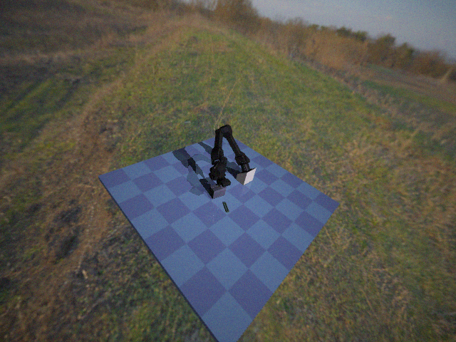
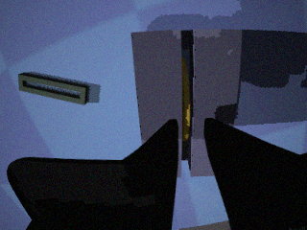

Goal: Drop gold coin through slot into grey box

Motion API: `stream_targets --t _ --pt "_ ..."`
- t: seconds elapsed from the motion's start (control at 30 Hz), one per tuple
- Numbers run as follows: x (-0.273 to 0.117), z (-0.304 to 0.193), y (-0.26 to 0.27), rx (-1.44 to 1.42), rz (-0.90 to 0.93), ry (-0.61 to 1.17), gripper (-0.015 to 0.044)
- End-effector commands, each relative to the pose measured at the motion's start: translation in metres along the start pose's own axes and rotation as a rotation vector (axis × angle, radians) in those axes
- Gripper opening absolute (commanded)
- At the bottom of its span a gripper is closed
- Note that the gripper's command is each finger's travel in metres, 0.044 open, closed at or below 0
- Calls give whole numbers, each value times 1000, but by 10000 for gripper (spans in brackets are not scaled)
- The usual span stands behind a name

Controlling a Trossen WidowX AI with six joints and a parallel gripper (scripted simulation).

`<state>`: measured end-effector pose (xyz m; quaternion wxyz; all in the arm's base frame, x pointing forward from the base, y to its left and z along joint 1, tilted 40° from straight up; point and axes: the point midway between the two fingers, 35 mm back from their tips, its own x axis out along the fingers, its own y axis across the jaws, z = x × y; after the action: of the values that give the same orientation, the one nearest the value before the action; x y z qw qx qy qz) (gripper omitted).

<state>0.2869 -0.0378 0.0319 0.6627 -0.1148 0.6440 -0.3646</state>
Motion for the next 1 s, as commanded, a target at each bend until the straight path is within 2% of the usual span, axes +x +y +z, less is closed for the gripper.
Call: stream_targets --t 0.0,0.3,0.6,0.67,0.77,0.97 --pt "0 0 0 1 -1 0 157" --pt "0 0 0 1 -1 0 161" --pt "-20 0 0 -1 0 1 397" --pt "-39 -2 0 -6 -4 2 440" --pt "-60 -4 -1 -10 -9 4 440" --pt "-60 -4 -1 -10 -9 4 440"
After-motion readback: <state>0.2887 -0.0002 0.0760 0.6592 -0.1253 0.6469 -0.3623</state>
